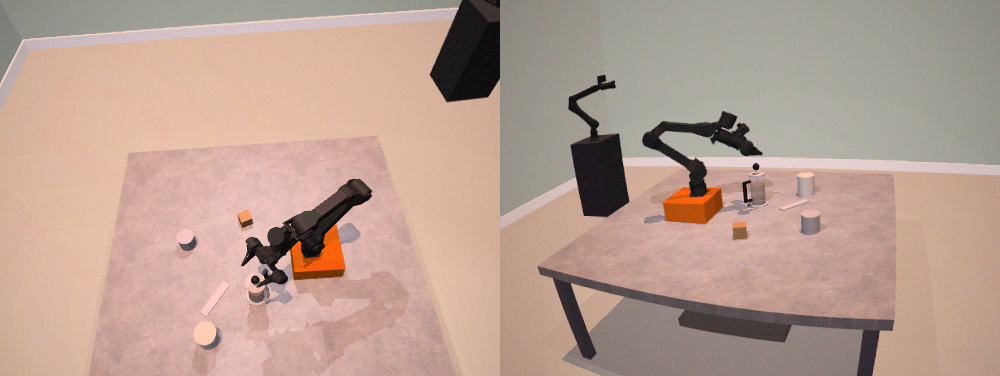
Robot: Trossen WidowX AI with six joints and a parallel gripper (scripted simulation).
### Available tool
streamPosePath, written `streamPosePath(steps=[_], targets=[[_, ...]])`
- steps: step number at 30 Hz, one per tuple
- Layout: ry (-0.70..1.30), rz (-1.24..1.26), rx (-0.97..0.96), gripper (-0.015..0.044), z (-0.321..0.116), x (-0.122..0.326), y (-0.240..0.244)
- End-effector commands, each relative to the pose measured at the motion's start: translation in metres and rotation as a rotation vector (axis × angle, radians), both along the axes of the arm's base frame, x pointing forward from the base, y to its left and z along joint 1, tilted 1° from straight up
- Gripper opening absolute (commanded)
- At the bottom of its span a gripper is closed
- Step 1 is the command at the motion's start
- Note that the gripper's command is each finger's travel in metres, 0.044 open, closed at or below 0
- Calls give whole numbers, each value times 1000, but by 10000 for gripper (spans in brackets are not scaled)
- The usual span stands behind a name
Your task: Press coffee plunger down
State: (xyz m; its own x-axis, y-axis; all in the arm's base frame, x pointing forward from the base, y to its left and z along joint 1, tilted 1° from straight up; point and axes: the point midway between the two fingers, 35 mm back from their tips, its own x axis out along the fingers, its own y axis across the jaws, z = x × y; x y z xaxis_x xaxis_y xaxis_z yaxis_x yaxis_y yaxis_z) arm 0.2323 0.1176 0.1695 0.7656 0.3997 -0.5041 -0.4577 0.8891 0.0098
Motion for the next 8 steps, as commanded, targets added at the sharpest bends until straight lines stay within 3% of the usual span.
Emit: streamPosePath(steps=[1,8], targets=[[0,2,2,440,17,-13,-7],[0,2,2,440,16,-13,-7]])
